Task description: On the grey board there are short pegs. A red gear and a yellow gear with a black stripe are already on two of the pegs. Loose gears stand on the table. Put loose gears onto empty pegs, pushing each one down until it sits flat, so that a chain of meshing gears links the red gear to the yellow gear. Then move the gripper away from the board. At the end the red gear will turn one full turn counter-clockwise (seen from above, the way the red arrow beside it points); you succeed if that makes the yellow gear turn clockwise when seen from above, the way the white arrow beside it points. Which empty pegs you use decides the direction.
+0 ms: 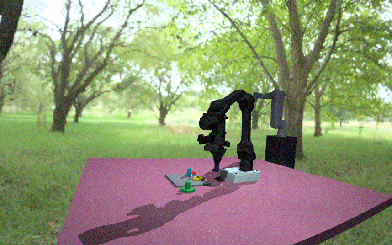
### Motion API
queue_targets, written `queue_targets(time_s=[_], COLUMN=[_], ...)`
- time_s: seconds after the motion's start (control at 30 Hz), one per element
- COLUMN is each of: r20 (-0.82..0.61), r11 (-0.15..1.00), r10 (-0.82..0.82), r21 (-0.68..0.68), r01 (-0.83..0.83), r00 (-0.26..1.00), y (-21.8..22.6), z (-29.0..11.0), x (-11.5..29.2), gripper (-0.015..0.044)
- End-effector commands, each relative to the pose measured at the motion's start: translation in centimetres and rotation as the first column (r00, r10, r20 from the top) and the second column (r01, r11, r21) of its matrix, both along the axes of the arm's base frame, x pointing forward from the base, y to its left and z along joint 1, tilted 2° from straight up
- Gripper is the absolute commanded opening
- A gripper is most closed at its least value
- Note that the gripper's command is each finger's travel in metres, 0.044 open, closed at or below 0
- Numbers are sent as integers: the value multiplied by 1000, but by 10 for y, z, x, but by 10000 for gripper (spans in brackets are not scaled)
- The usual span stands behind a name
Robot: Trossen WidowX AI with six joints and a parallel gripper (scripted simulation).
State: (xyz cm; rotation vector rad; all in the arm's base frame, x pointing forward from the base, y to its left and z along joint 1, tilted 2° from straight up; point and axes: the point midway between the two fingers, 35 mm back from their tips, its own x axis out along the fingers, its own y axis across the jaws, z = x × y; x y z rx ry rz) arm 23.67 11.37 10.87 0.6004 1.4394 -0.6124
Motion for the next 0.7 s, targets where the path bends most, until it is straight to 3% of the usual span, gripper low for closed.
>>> queue_targets(time_s=[0.0,0.67], r20=[12,9], r11=[1000,1000], r10=[-6,-9], r21=[4,2], r01=[6,9], r00=[1000,1000], y=[0,-4], z=[16,58], x=[-1,-12], gripper=[0,0])
